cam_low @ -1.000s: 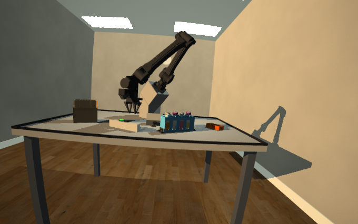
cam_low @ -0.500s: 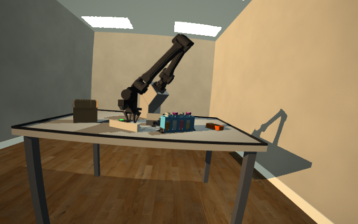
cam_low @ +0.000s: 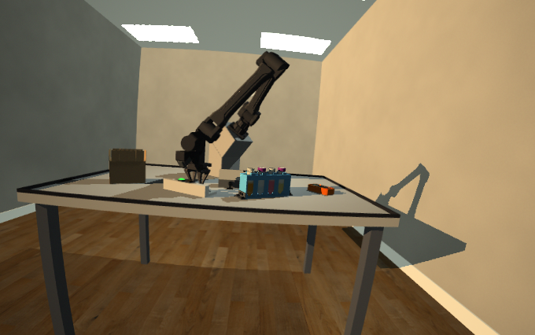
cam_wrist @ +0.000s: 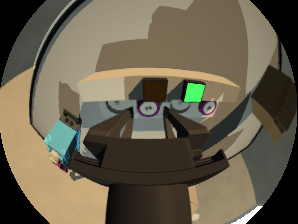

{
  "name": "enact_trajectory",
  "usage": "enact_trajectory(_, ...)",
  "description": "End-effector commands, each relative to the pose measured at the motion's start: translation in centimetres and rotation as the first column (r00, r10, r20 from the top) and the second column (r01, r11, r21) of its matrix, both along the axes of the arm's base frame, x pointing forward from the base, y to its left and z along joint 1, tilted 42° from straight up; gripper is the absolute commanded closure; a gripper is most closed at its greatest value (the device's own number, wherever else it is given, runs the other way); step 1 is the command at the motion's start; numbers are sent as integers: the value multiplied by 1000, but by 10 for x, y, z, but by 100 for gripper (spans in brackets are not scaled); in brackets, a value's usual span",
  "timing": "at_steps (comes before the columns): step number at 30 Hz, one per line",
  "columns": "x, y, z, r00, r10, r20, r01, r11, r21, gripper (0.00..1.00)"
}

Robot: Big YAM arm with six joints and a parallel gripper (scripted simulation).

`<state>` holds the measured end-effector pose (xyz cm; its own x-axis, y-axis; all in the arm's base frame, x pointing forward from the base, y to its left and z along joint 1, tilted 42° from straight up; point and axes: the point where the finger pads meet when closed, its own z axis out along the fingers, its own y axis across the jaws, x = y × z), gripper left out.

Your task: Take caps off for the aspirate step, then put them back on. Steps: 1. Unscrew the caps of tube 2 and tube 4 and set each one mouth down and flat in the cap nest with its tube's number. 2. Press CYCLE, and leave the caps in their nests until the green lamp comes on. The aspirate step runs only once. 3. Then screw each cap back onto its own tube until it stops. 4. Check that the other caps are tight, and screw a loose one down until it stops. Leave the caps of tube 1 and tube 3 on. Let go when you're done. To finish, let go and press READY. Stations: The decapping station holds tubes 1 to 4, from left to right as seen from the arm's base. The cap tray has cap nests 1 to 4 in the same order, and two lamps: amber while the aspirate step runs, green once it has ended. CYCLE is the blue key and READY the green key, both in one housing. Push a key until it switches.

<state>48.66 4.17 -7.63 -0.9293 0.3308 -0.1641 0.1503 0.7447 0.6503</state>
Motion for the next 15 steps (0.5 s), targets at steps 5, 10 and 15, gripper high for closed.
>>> enact_trajectory(5, 8, 8, -5, 1000, 4, 8, -4, 1000, 0, 53)
enact_trajectory(10, 10, 5, -6, 1000, -3, 10, 3, 1000, -1, 53)
enact_trajectory(15, 11, 10, -7, 1000, 4, 10, -4, 1000, -1, 53)
